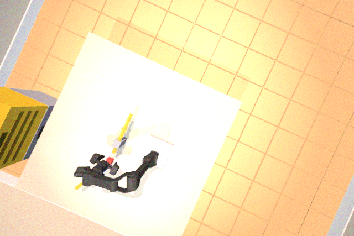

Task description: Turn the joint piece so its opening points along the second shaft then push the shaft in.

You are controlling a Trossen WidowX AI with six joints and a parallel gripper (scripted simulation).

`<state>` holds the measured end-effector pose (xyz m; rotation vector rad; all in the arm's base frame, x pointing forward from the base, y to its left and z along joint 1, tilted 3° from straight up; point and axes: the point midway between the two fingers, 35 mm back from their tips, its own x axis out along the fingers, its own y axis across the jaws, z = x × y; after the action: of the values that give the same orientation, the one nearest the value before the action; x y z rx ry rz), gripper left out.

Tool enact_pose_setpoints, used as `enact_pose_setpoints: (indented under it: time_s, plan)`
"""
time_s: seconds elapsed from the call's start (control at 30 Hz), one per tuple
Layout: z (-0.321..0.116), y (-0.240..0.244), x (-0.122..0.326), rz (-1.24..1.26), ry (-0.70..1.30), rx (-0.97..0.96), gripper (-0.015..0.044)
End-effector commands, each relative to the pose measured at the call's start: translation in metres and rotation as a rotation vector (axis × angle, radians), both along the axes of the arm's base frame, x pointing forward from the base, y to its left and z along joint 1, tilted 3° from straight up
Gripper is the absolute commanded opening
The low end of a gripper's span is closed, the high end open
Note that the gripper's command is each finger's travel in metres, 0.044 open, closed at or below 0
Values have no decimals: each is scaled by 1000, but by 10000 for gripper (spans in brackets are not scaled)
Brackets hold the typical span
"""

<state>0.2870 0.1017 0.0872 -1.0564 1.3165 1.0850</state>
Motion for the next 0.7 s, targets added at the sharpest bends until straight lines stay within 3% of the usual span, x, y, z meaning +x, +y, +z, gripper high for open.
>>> enact_pose_setpoints:
  time_s: [0.0,0.67]
  plan:
    - [15,2,4,-117,-13,3,440]
    - [92,4,8,-806,-44,1,440]
